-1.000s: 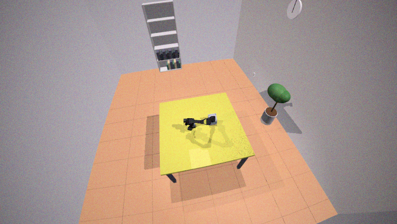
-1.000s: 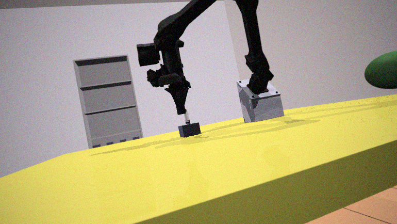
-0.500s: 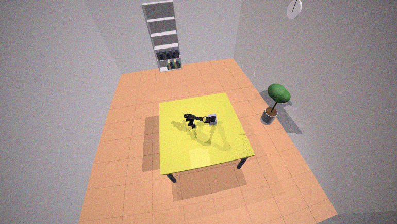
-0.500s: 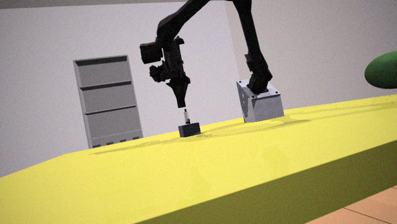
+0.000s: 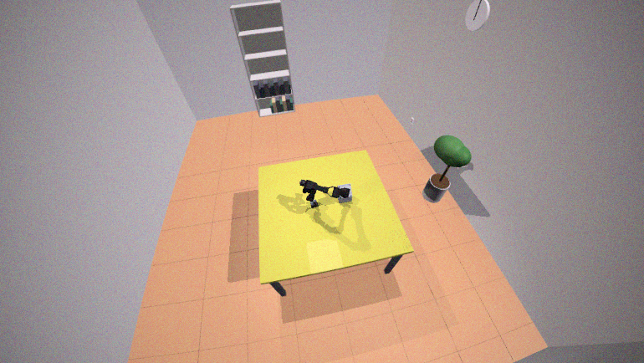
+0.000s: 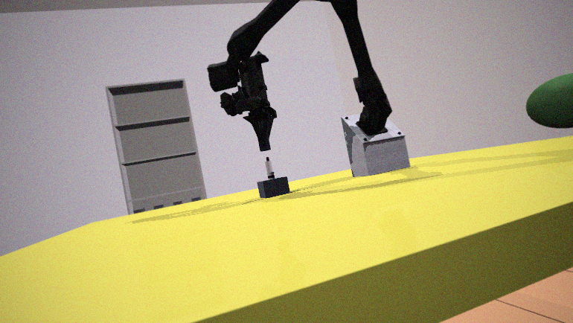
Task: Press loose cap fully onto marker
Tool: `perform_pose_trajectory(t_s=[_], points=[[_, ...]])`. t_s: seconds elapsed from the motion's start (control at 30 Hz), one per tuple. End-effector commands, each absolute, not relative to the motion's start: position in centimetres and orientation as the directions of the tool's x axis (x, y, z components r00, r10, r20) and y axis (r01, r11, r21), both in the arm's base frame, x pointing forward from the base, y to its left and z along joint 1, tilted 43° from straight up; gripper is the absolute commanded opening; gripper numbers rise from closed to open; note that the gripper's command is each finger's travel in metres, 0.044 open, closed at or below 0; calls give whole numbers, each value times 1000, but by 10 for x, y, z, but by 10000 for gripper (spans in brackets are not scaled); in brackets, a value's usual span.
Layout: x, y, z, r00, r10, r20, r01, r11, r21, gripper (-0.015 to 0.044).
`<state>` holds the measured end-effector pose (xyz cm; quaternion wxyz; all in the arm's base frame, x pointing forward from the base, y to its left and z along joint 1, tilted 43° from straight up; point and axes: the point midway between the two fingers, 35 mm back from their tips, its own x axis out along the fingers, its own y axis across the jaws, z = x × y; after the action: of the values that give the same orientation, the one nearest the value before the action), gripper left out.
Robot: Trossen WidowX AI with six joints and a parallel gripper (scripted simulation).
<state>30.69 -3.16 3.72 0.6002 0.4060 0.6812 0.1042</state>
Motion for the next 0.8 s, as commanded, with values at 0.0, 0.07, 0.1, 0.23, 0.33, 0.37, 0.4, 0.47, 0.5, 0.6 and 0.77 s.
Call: perform_pose_trajectory(t_s=[0.0, 0.07, 0.1, 0.23, 0.33, 0.37, 0.4, 0.47, 0.5, 0.6, 0.77], points=[[305, -30, 33, 43, 680, -732, 430, 649, 628, 0], [306, -29, 32, 43, 680, -732, 430, 649, 628, 0], [306, -29, 31, 43, 679, -732, 430, 649, 627, 0], [307, -25, 26, 43, 679, -733, 430, 649, 627, 0], [307, -21, 23, 43, 679, -733, 430, 649, 627, 0], [307, -20, 22, 43, 679, -733, 430, 649, 627, 0], [307, -19, 20, 43, 679, -733, 430, 649, 627, 0], [307, -17, 18, 43, 679, -733, 430, 649, 627, 0], [308, -16, 17, 43, 679, -733, 430, 649, 627, 0], [308, -12, 13, 44, 679, -733, 430, 649, 627, 0], [308, -7, 7, 44, 680, -732, 430, 649, 628, 0]])
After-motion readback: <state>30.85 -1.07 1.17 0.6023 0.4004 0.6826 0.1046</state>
